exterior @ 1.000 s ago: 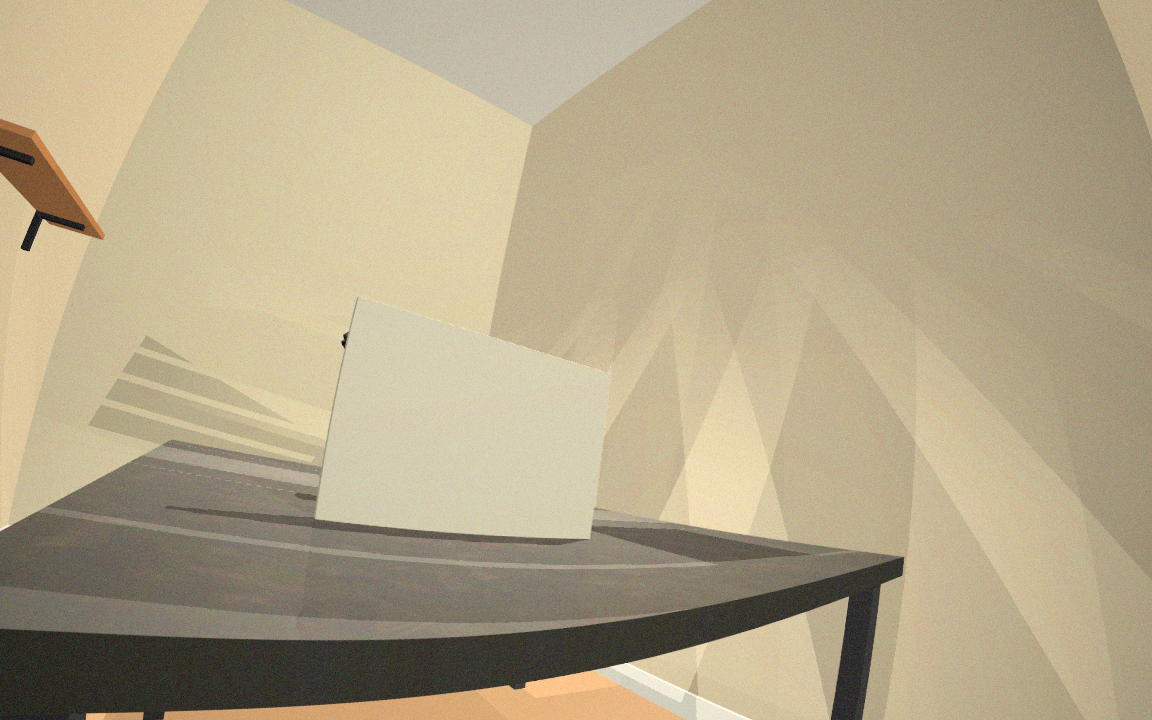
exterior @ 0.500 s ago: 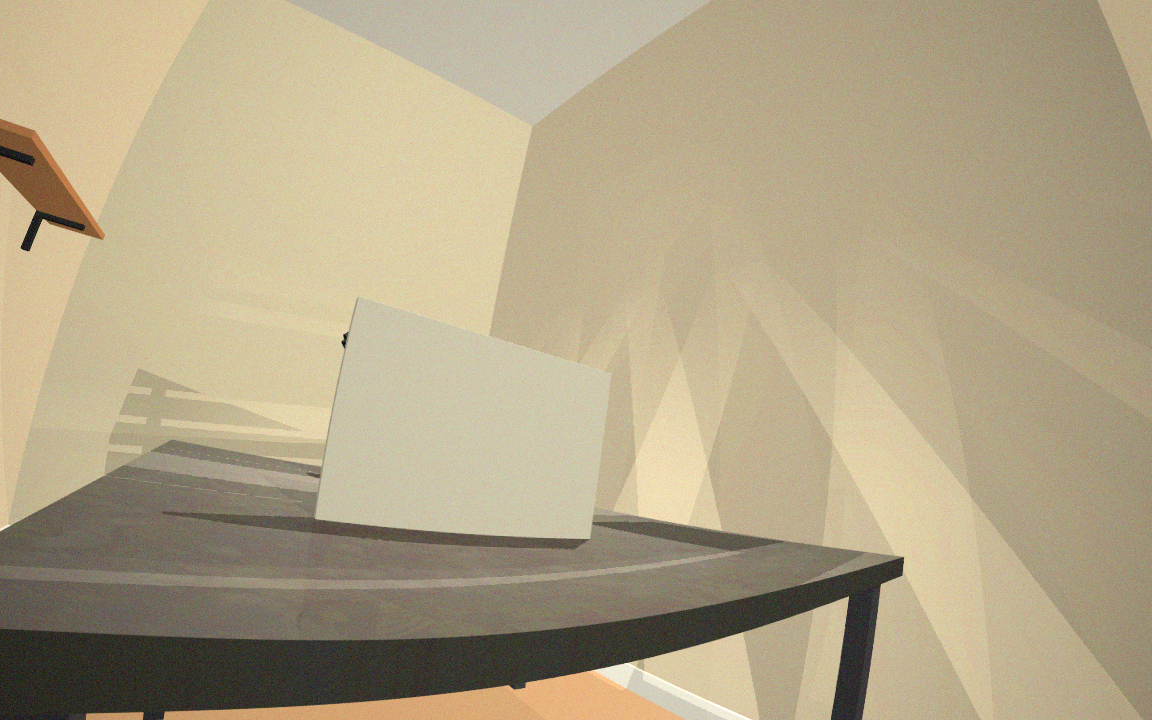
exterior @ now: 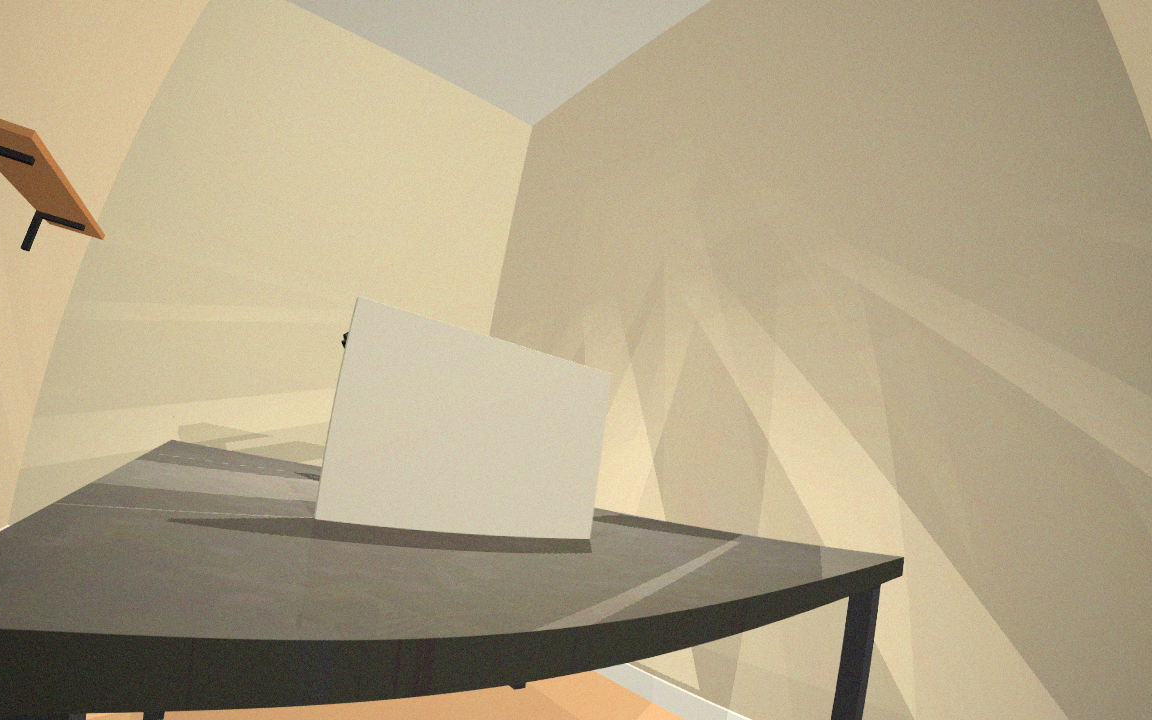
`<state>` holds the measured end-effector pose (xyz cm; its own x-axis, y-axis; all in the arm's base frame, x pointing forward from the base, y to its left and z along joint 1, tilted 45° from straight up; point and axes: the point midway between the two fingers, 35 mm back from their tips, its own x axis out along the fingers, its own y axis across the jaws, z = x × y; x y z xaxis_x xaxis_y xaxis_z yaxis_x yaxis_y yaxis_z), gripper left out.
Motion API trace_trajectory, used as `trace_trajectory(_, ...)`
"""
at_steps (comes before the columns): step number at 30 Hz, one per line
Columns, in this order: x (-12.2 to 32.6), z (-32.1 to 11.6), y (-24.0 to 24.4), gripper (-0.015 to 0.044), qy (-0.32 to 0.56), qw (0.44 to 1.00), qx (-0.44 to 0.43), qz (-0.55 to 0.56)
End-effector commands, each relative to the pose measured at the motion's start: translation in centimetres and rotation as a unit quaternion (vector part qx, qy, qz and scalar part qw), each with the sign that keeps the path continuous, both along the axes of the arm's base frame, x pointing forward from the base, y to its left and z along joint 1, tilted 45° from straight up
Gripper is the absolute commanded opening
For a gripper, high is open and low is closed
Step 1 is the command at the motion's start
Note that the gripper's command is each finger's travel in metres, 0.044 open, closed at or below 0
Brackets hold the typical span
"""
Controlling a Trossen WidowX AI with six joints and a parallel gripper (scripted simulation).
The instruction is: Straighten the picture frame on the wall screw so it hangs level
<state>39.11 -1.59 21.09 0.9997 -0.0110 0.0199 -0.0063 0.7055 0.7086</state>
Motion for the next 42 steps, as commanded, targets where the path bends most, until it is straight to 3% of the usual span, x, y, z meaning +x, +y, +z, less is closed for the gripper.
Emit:
trace_trajectory(1,0.0,0.0,0.0,0.0157,0.0,1.0,-0.003,0.0)
trace_trajectory(5,0.0,0.0,0.0,0.026,0.0,1.0,-0.003,0.0)
trace_trajectory(10,-0.6,0.2,0.0,0.026,0.0,1.0,-0.011,0.0)
trace_trajectory(22,-9.9,-0.4,0.0,0.026,0.002,0.99,-0.138,-0.002)
trace_trajectory(28,-10.1,0.6,0.7,0.026,-0.003,0.991,-0.13,-0.003)
trace_trajectory(42,-18.8,1.7,3.7,0.026,0.007,0.99,-0.138,-0.001)
